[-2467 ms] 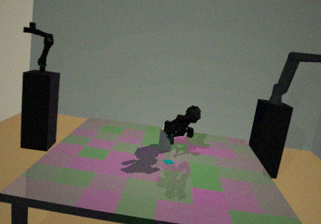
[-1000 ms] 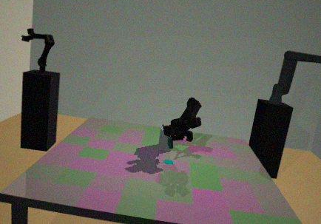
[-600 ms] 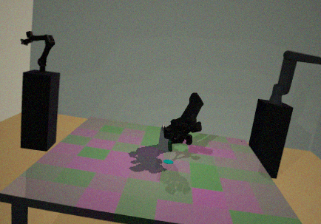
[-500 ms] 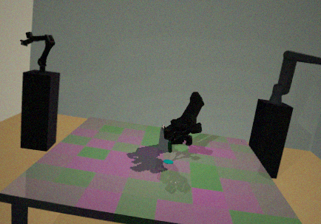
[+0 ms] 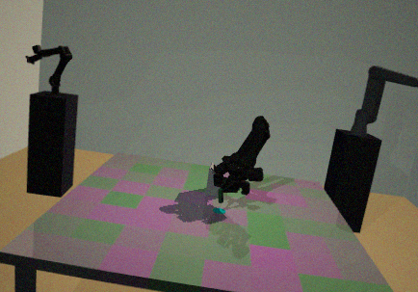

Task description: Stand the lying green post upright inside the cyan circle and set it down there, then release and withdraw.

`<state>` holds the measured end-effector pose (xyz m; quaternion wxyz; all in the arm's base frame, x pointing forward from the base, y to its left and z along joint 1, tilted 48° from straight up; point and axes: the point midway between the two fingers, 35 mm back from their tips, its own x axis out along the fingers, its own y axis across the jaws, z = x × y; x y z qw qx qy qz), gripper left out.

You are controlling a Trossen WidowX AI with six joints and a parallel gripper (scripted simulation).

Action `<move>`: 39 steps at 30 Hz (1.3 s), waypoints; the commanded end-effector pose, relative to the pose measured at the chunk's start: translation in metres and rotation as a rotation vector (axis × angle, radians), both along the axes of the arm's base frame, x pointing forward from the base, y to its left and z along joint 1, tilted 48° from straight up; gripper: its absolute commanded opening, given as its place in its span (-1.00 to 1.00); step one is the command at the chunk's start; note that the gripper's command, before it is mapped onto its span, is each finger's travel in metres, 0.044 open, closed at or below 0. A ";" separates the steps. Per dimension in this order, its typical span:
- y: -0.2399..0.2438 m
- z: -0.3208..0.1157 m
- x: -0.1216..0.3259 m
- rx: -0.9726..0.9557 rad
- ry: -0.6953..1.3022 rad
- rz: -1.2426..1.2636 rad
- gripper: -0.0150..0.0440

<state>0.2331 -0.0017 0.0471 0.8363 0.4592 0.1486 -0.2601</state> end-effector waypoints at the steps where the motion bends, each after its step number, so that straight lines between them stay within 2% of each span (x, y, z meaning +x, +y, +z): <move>1: 0.003 -0.007 -0.003 -0.013 0.006 -0.011 -0.42; 39: 0.036 -0.032 -0.011 -0.058 -0.079 -0.035 -0.42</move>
